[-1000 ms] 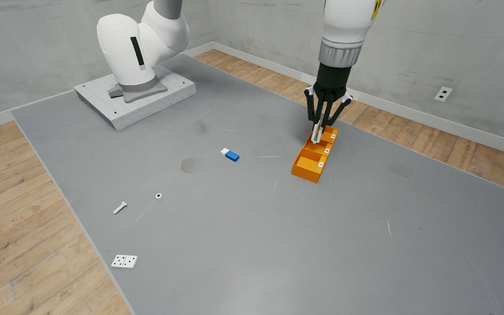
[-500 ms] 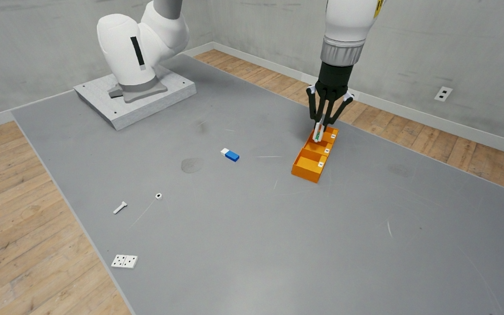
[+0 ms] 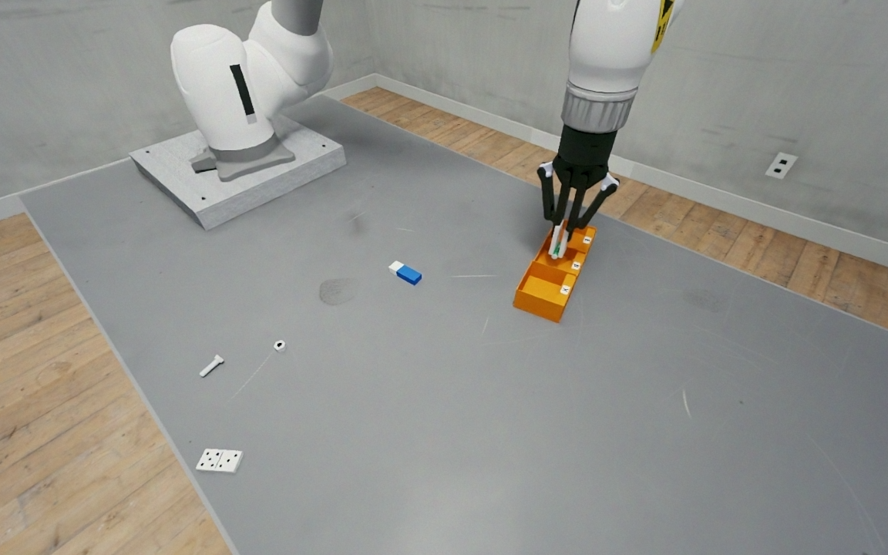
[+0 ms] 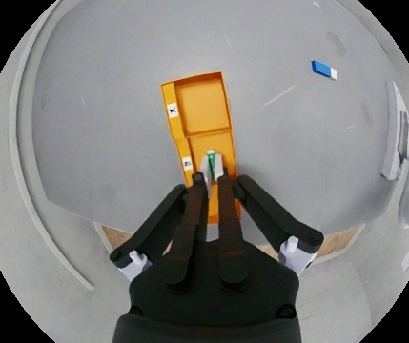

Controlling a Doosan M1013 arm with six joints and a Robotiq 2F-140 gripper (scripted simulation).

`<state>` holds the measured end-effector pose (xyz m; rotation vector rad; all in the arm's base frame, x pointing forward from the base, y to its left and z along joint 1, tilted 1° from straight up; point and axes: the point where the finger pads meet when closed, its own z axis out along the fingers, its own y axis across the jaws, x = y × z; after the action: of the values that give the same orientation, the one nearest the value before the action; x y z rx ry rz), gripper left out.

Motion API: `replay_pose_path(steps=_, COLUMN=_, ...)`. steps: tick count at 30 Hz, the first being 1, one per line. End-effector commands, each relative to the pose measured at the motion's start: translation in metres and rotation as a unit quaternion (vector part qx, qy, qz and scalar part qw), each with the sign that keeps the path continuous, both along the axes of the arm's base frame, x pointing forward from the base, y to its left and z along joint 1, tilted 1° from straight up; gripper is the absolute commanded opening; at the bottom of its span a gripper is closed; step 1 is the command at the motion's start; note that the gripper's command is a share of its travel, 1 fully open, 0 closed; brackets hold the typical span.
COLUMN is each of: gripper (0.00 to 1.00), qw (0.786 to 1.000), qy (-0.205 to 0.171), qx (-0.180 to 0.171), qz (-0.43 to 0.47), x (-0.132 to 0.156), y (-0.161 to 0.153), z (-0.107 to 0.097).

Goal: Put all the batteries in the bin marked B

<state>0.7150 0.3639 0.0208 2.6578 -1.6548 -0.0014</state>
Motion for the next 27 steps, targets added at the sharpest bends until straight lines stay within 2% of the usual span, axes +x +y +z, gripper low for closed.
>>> replay_pose_path(steps=1, gripper=0.12, qw=1.0, qy=-0.001, qx=0.001, qz=0.0, x=0.0, y=0.0, z=-0.004)
replay_pose_path(steps=16, gripper=0.12, qw=1.0, qy=-0.001, qx=0.001, qz=0.0, x=0.0, y=0.0, z=-0.029)
replay_pose_path(steps=27, gripper=0.12, qw=1.0, qy=-0.001, qx=0.001, qz=0.0, x=0.0, y=0.0, z=-0.029)
